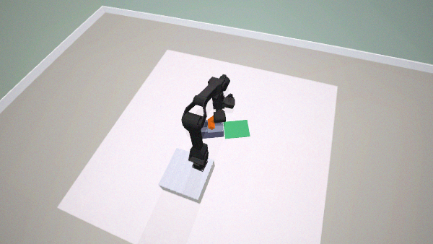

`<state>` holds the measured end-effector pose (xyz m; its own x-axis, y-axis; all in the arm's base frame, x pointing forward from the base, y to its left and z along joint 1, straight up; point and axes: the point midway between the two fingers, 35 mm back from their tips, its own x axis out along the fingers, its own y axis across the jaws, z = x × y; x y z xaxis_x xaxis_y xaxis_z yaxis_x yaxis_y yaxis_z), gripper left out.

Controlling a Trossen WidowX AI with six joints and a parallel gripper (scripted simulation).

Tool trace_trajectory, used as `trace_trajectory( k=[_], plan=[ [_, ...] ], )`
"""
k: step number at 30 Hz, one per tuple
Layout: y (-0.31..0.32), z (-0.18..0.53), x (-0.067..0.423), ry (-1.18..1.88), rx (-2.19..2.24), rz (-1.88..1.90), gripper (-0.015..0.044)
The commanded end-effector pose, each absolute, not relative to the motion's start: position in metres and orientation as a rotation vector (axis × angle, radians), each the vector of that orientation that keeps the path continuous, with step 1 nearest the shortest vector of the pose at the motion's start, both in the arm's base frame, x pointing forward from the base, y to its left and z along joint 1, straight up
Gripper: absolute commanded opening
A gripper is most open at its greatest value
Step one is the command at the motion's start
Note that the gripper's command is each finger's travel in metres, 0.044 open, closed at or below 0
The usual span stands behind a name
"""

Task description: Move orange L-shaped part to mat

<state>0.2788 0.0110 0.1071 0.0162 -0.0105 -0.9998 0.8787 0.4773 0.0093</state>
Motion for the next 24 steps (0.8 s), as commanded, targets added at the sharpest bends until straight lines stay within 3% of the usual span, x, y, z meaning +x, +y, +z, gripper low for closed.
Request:
trace_trajectory(
  k=[1, 24],
  plan=[
    [-0.005, 0.109, 0.288, 1.377, 0.836, -0.823, 0.0],
    [-0.094, 0.112, 0.329, 1.371, 0.831, -0.826, 0.0]
  ],
)
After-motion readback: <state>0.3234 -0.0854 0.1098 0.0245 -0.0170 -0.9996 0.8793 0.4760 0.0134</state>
